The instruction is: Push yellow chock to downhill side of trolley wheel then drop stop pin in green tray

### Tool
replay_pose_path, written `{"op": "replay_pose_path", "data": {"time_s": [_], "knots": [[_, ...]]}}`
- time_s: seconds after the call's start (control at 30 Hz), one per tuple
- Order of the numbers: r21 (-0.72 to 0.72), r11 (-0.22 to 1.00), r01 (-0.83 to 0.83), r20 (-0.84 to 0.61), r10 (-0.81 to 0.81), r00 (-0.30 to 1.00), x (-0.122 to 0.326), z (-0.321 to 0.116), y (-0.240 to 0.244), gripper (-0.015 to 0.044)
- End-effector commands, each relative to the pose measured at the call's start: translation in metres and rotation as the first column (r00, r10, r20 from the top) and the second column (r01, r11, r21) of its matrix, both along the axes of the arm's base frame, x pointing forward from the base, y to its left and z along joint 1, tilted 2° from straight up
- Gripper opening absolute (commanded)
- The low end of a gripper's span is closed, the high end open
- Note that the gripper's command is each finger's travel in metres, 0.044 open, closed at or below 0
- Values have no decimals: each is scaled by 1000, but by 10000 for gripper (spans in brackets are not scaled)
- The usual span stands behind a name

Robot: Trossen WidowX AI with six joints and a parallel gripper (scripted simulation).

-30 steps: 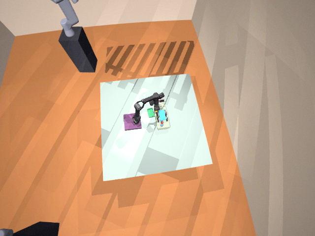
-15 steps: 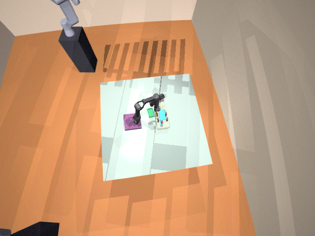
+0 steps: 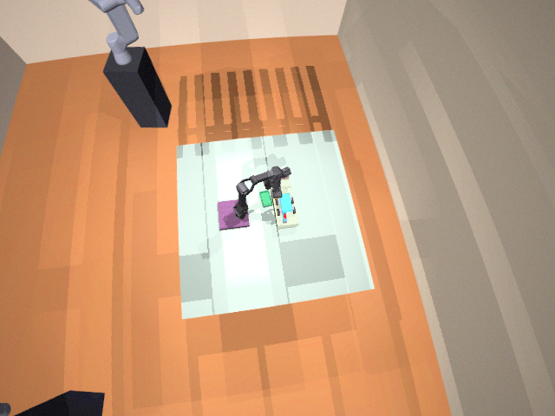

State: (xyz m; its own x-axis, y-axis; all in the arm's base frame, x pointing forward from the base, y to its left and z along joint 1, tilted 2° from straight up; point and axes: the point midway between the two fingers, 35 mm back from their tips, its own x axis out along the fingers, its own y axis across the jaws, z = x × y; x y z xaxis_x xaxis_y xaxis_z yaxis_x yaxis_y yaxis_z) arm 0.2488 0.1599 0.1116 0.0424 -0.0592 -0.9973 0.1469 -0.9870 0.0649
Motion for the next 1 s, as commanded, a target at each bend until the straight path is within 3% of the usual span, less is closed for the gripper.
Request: {"op": "replay_pose_path", "data": {"time_s": [0.0, 0.77, 0.97], "knots": [[-5, 1000, -5, 1, 5, 1000, 0, 1, -5, 0], [0, 1000, -1, -1, 1, 1000, 4, 1, -12, 0], [0, 1000, -1, -1, 1, 1000, 4, 1, -12, 157]]}}
